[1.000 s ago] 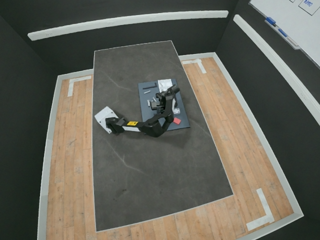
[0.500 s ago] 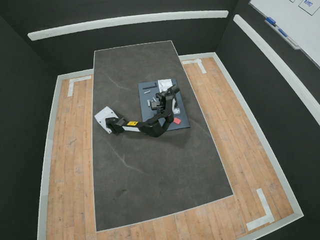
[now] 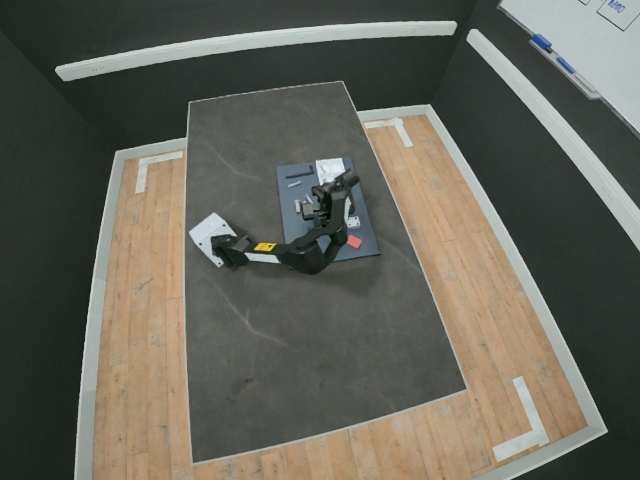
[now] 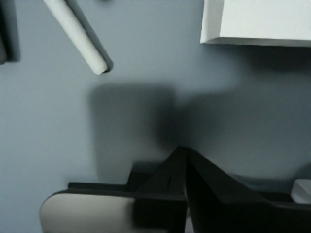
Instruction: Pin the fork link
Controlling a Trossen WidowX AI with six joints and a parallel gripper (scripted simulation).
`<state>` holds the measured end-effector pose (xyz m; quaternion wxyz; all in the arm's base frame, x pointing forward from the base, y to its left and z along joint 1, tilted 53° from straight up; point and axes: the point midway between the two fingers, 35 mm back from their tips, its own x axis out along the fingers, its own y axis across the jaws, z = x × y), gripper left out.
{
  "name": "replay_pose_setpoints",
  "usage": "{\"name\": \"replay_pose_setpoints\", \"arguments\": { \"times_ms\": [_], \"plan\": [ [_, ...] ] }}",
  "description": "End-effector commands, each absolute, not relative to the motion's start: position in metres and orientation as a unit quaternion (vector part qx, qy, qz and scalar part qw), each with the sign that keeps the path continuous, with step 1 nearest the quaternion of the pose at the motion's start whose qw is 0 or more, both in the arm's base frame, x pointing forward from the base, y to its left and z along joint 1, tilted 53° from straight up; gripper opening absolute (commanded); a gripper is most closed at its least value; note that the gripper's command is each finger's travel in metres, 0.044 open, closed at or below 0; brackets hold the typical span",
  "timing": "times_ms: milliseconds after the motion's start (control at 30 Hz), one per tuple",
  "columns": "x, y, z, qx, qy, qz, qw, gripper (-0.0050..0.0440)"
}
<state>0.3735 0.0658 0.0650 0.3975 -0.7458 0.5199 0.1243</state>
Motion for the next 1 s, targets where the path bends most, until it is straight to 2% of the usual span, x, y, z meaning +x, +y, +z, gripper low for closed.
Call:
{"name": "replay_pose_setpoints", "arguments": {
  "times_ms": [0, 967],
  "plan": [
    [0.3747, 0.0667, 0.0736, -0.746, 0.514, 0.121, 0.407, -0.005],
    [0.3767, 0.0717, 0.0682, -0.745, 0.514, 0.121, 0.406, -0.005]
  ]
}}
